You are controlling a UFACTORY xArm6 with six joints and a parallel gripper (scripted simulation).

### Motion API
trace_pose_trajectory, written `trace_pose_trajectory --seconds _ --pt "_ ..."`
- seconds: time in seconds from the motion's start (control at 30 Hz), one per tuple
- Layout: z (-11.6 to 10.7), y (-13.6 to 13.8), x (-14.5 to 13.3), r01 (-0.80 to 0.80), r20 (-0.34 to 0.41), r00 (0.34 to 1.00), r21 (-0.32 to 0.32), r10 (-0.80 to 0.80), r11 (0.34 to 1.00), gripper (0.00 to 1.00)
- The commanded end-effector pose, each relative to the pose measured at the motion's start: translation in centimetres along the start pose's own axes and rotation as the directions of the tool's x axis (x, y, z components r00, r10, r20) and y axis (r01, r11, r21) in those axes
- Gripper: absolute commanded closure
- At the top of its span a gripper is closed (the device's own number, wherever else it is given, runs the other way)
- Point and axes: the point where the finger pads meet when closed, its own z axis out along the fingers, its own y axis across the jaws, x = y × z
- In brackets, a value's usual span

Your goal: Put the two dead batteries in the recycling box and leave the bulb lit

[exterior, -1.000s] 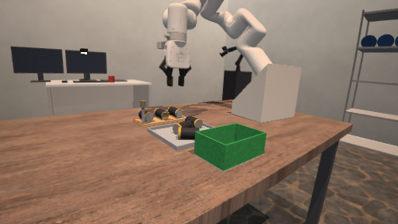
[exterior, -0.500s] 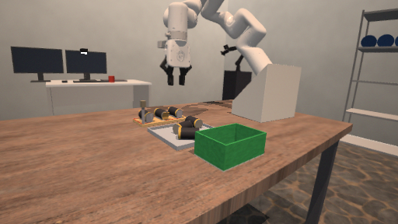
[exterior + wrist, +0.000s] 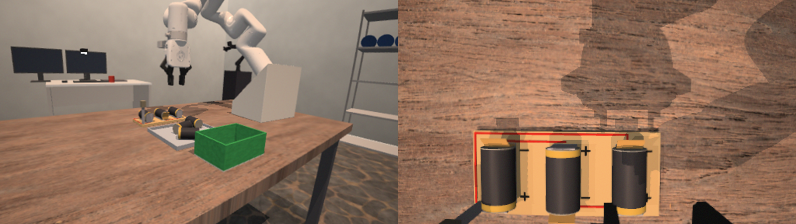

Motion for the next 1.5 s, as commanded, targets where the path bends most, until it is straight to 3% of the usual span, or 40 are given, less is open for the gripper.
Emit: trace_pose_trajectory --seconds 0.0,0.07,0.2,0.27,1.47 --pt "-0.1 -0.1 0.0 -0.001 0.0 1.0 0.003 0.001 1.0 0.49" --pt "0.4 -0.1 0.0 -0.001 0.0 1.0 0.003 0.001 1.0 0.49" --pt "5.4 -0.1 0.0 -0.001 0.0 1.0 0.003 0.001 1.0 0.49" --pt "6.7 -0.1 0.0 -0.001 0.0 1.0 0.003 0.001 1.0 0.49" --pt "6.9 -0.3 0.1 -0.001 0.0 1.0 0.003 0.001 1.0 0.49"
